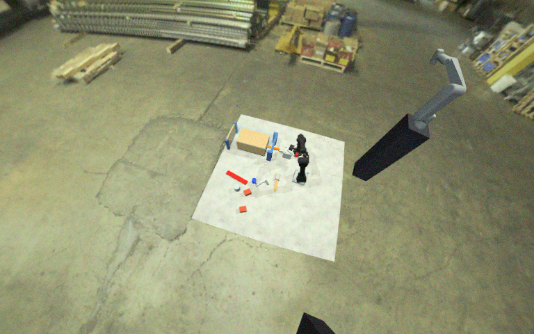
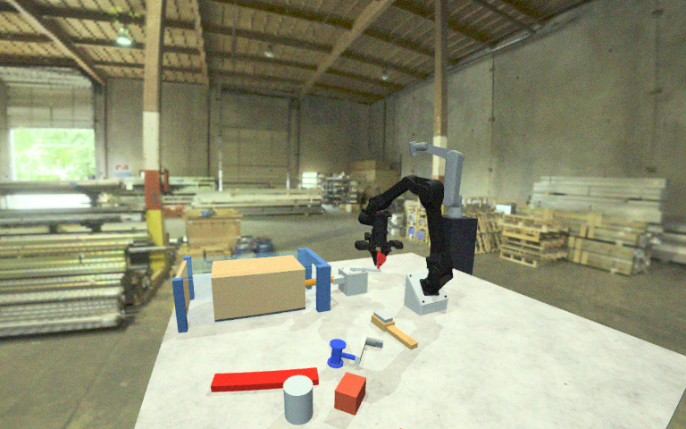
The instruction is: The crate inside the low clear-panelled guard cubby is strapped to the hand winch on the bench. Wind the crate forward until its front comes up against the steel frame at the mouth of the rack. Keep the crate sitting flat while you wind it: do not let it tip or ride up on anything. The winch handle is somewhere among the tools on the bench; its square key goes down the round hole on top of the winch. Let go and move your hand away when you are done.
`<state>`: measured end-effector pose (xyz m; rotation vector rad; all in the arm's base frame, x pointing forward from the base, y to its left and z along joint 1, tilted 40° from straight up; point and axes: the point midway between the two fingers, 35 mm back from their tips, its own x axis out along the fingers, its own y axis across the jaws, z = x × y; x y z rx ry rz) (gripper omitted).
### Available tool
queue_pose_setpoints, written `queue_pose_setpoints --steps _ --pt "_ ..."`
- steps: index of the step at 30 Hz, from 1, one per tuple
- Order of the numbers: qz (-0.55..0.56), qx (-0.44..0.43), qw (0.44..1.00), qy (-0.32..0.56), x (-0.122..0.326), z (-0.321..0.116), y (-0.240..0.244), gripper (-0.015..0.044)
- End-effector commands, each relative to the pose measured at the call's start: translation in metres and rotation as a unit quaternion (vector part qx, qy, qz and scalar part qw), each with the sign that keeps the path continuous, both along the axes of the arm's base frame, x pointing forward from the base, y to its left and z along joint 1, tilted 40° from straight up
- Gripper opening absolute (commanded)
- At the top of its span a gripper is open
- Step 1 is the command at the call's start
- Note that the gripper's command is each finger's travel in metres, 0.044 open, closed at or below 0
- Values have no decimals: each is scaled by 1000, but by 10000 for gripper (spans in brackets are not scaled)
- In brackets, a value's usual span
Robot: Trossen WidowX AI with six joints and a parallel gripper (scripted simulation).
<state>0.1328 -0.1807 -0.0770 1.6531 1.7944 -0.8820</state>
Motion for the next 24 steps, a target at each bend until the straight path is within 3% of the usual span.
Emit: queue_pose_setpoints --steps 1,24 --pt "4 -12 1000 5 -4 -9 -11 0" --pt "4 -13 1000 5 -5 -24 -31 0"
